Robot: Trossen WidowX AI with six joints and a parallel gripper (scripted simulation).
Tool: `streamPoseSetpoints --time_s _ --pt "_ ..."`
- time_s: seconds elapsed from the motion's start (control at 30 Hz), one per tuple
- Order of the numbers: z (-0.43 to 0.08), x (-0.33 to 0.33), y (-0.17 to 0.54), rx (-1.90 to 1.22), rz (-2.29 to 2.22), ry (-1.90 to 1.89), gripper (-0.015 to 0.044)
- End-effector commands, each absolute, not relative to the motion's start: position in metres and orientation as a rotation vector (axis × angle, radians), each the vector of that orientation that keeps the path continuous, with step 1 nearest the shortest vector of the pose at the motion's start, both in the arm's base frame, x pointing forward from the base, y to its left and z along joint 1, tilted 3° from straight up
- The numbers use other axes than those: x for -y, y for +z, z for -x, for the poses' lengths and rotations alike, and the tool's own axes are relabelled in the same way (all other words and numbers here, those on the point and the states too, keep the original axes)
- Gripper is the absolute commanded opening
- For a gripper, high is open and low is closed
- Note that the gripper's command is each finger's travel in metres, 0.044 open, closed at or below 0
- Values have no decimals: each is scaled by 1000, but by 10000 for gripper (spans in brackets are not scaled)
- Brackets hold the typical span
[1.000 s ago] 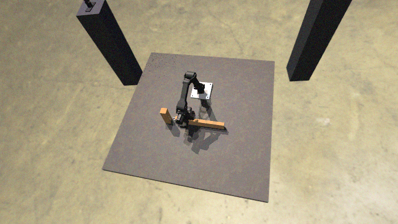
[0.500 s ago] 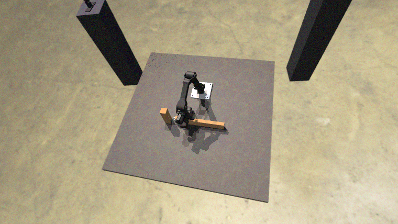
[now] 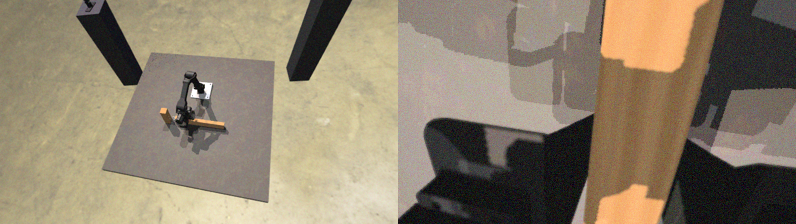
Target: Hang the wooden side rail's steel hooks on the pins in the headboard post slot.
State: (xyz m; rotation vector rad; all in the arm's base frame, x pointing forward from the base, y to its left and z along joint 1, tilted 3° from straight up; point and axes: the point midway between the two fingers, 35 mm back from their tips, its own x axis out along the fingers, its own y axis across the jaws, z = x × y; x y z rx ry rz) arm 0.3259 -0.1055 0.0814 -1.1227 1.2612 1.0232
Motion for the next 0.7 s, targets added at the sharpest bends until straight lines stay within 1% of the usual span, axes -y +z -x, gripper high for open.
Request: streamPoseSetpoints --time_s 0.0,0.67 --pt "-328 106 90 -1246 1139 1010 0" --pt "-328 106 93 -1246 1139 1010 0"
